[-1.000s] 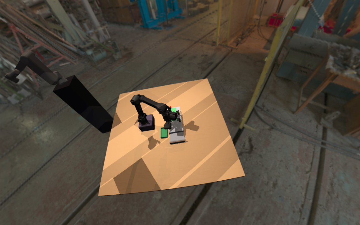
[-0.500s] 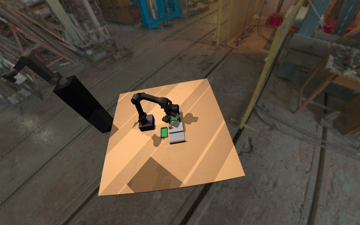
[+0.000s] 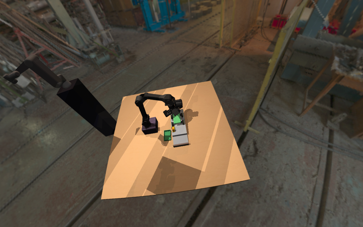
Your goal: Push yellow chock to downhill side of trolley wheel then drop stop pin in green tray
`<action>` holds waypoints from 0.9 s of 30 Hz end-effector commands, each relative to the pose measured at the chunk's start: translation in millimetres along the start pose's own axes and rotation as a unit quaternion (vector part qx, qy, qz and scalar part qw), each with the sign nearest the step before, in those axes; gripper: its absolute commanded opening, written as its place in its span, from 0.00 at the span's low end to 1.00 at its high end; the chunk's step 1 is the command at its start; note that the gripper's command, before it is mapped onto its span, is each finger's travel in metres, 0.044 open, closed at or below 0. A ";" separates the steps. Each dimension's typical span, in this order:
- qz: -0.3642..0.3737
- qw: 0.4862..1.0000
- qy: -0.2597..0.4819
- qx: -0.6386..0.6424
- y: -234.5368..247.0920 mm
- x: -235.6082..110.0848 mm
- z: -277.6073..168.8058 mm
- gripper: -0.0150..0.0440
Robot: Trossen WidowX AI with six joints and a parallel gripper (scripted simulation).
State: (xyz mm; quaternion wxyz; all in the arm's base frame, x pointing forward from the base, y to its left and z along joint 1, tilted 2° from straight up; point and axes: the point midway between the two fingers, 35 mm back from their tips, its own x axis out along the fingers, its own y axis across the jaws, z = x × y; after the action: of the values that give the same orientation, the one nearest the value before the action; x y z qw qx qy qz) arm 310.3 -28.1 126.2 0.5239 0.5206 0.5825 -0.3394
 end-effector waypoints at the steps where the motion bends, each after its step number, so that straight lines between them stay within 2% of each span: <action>1: -0.001 0.998 0.012 0.068 6.8 0.6 -17.7 0.58; 9: -0.011 0.979 0.032 0.200 16.1 2.6 -51.3 0.58; 27: -0.011 0.979 0.032 0.202 16.5 17.1 -52.6 0.58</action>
State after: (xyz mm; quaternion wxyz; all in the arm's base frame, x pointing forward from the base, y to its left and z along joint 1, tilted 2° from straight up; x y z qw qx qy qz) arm 314.7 27.0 128.9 0.3886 0.6192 0.5232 -0.4380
